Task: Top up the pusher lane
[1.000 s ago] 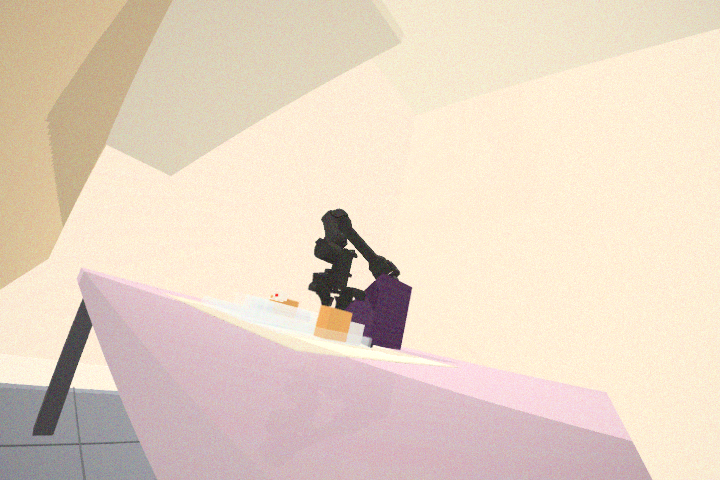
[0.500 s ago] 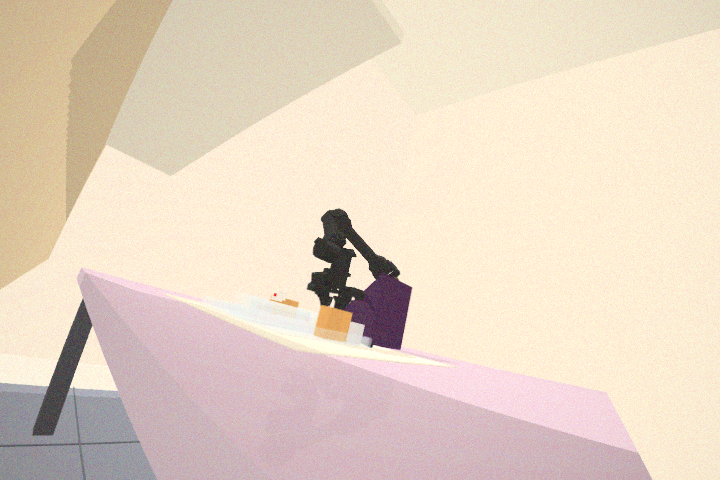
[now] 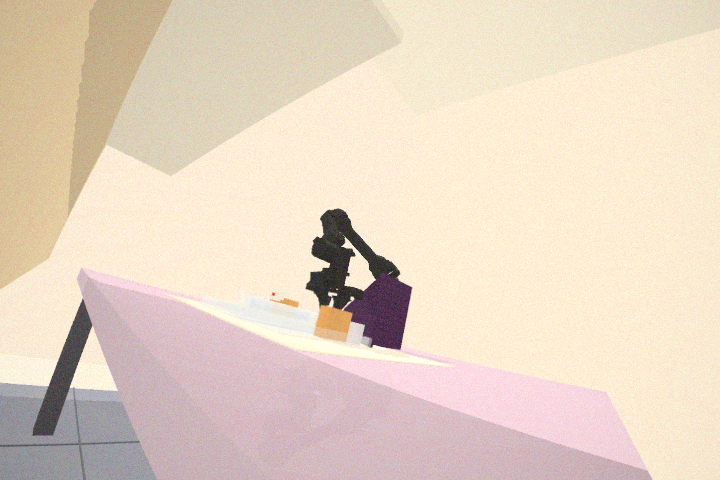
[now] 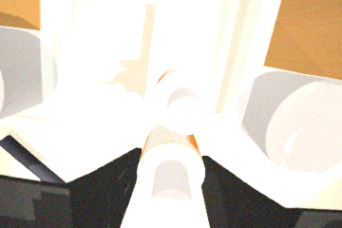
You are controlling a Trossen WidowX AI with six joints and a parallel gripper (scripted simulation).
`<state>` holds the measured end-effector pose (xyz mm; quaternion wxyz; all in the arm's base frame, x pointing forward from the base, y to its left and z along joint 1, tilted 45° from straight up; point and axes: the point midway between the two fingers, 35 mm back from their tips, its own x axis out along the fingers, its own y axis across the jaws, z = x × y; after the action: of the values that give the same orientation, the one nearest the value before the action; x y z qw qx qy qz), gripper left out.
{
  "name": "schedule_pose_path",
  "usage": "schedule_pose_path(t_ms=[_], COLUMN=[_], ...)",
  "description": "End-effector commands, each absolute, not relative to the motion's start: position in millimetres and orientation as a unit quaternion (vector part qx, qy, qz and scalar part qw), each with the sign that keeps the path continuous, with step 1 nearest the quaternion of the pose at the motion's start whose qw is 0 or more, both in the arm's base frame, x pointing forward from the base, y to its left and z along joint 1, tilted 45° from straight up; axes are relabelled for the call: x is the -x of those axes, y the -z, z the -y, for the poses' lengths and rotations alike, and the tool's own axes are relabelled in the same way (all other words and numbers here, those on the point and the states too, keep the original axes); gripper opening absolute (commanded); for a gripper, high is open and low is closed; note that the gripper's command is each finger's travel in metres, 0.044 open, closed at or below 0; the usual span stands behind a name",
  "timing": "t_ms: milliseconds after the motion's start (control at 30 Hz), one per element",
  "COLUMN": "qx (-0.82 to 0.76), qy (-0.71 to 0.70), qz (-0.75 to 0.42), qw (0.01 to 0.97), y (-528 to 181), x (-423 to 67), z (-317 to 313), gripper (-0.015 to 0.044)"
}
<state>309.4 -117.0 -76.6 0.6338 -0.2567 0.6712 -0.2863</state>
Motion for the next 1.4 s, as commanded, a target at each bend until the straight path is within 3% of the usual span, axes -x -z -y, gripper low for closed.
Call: schedule_pose_path(t_ms=[0,1367], qx=[0.254,0.254], qy=[0.291,0.291], qz=[-0.659,-0.659], qw=[0.645,0.645], y=[72.3,69.1], x=[-323.3,-336.5], z=[117.1,114.8], gripper=[0.0,0.0])
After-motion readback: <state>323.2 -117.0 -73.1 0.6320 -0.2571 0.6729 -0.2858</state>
